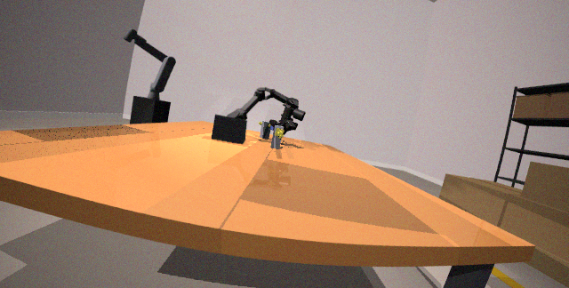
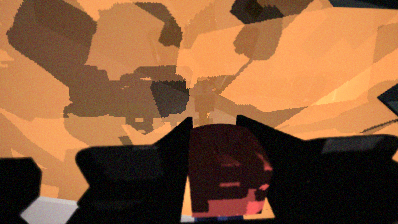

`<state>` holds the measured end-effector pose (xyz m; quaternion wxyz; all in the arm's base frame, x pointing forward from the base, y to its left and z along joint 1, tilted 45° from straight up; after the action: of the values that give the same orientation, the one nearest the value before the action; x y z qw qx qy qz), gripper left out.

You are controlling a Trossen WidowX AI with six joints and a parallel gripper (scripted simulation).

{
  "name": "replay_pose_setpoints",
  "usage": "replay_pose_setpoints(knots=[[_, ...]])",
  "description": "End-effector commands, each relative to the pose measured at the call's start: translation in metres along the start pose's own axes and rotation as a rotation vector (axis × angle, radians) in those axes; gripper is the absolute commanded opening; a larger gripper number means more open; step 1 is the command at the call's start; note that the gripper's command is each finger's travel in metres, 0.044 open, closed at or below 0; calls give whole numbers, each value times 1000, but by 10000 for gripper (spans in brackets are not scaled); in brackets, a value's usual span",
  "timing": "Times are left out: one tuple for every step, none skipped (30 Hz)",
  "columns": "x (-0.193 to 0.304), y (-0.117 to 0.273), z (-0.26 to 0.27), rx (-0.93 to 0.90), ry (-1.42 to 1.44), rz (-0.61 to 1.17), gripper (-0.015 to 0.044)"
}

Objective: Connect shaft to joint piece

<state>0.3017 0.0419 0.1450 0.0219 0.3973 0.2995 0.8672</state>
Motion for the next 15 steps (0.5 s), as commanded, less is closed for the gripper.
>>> replay_pose_setpoints(knots=[[0,0,0,0,0,0,0],[0,0,0,0,0,0,0],[0,0,0,0,0,0,0],[0,0,0,0,-4,-2,0],[0,0,-1,-1,-11,-7,0],[1,1,-1,-2,-24,-14,0],[2,1,-2,-3,-38,-23,0],[3,2,-3,-5,-55,-34,0],[4,2,-4,-6,-74,-46,0],[4,3,-4,-7,-91,-57,0],[5,3,-5,-7,-105,-67,0],[6,3,-5,-7,-119,-76,0],[7,4,-6,-7,-133,-85,0],[7,4,-6,-7,-146,-93,0],[8,4,-7,-7,-160,-102,0]])
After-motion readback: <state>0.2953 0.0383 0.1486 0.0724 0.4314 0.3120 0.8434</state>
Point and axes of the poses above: the point midway between the two fingers, 35 mm back from their tips, its own y axis back along the fingers, its own z axis across the jaws, x = y × z, the point moved 6 cm from there along y, back along the fingers, and after that the axes turned 12 degrees about y, right-handed, at the moved point
